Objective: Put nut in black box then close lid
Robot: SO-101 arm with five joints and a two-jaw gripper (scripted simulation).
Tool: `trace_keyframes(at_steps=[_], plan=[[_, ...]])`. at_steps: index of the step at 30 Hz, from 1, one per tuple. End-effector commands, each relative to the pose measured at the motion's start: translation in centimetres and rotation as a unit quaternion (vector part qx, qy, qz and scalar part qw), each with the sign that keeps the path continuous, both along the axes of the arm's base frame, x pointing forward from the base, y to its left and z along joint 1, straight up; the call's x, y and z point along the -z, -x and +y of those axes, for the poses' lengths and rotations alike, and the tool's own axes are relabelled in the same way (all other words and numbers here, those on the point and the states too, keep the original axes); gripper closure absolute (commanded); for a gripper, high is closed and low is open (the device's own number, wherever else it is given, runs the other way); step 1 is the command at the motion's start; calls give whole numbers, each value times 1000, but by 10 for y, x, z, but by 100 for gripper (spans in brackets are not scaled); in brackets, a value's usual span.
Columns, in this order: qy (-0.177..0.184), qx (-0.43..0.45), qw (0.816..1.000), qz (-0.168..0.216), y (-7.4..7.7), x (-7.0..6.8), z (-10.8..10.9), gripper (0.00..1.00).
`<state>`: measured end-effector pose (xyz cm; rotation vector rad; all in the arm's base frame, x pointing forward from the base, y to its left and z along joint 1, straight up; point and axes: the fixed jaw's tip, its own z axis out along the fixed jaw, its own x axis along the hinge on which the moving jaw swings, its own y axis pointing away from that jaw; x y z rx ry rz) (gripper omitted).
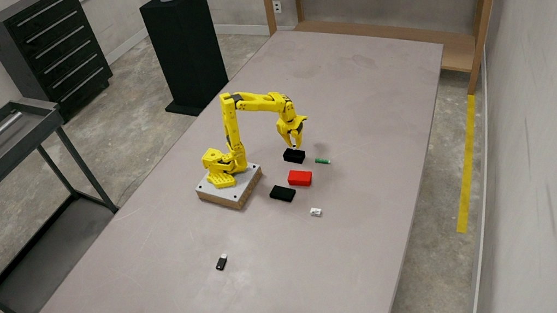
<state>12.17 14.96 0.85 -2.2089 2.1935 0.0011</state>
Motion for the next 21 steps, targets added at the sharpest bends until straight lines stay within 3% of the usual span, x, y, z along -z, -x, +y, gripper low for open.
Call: trace_keyframes(at_steps=[1, 21], plan=[[9, 0, 1000, 9, 4, 5, -2, 93], [9, 0, 1000, 9, 8, -4, -6, 93]])
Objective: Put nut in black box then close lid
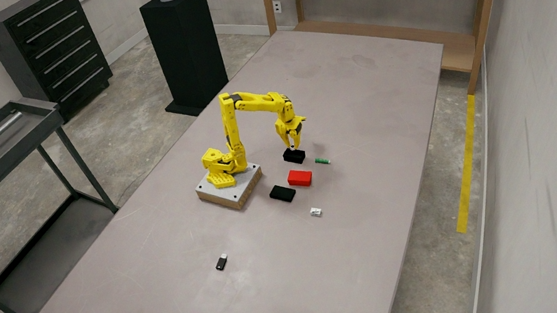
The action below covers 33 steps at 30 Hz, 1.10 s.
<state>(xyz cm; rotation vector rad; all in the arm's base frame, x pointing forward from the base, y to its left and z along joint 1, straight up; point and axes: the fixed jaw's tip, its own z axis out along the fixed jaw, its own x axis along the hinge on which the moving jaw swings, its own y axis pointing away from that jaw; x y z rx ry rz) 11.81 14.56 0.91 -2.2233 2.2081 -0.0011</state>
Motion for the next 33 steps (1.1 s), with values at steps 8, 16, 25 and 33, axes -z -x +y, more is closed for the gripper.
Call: trace_keyframes(at_steps=[8, 16, 25, 33], plan=[[2, 0, 1000, 2, 6, -8, -4, 93], [2, 0, 1000, 2, 6, -8, -4, 93], [2, 0, 1000, 2, 6, -7, -4, 93], [2, 0, 1000, 2, 6, -5, -4, 93]])
